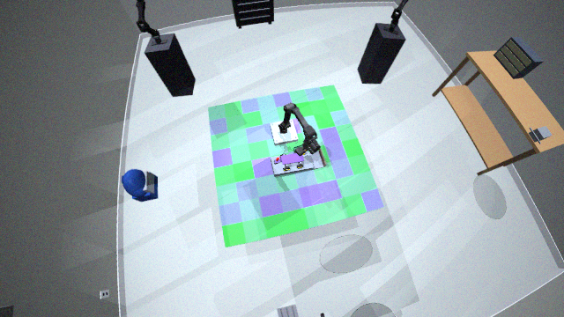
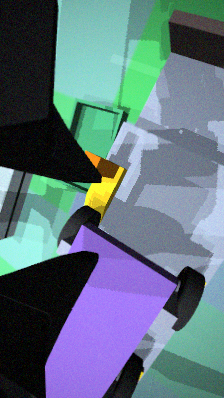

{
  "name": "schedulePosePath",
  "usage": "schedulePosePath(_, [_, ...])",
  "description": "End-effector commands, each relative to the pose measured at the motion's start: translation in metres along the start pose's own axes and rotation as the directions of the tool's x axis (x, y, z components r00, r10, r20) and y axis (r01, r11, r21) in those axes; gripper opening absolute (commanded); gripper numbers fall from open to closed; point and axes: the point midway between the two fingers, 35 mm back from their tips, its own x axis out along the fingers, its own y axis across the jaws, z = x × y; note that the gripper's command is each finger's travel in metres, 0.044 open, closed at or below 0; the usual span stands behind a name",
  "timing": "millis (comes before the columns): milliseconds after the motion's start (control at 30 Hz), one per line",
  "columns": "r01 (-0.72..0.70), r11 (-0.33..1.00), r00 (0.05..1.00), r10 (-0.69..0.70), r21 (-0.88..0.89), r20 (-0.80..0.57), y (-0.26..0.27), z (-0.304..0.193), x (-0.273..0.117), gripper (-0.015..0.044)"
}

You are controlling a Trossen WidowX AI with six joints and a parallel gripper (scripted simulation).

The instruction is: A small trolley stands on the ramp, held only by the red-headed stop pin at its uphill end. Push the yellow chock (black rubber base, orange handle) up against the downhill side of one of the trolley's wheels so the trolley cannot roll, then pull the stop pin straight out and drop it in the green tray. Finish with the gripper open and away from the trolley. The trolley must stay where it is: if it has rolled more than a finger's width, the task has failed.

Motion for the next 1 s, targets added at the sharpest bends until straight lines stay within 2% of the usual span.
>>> schedulePosePath(0, [0.027,0.992,1.0,-0.028,-0.12,-0.009,-0.022,-0.002,-0.002,0.019])
schedulePosePath(467, [0.048,0.832,0.991,-0.107,-0.552,-0.076,-0.099,-0.026,-0.006,0.019])
schedulePosePath(967, [-0.08,0.478,0.971,-0.161,-0.875,-0.177,-0.173,-0.072,-0.014,0.019])
